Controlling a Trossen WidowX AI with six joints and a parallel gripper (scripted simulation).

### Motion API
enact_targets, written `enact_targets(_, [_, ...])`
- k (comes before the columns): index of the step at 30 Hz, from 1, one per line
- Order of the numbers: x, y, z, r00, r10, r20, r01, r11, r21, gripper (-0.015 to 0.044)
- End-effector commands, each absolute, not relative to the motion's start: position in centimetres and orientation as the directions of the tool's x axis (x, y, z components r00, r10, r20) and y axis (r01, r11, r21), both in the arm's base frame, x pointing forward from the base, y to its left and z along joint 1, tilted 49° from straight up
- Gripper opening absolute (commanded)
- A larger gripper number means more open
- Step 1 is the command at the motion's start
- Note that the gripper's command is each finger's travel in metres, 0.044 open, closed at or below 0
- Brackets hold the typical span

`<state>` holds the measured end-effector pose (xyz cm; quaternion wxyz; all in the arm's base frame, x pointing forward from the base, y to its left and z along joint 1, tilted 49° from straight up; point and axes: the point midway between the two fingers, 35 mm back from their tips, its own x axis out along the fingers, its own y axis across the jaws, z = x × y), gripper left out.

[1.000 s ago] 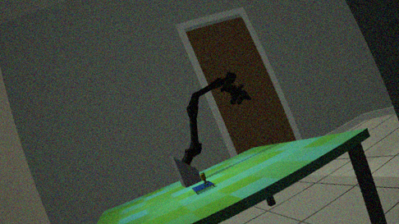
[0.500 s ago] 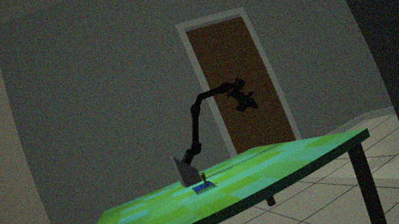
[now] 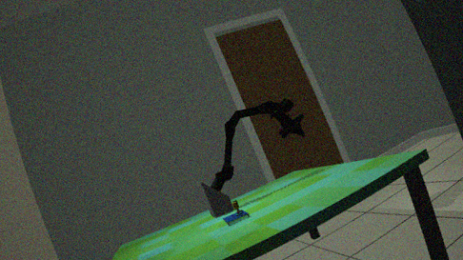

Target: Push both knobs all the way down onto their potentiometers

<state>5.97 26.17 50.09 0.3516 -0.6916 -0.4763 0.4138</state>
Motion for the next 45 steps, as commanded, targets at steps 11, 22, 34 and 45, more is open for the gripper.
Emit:
enact_targets(11, [10.6,28.5,44.6,0.261,0.878,-0.403,0.091,-0.438,-0.895,0.0000])
enact_targets(22, [15.5,28.9,40.4,0.325,0.794,-0.514,-0.142,-0.496,-0.857,0.0000])
enact_targets(34, [20.5,28.4,35.9,0.342,0.710,-0.615,-0.422,-0.469,-0.776,0.0000])
enact_targets(45, [24.8,26.7,31.3,0.334,0.632,-0.699,-0.653,-0.380,-0.655,0.0000])
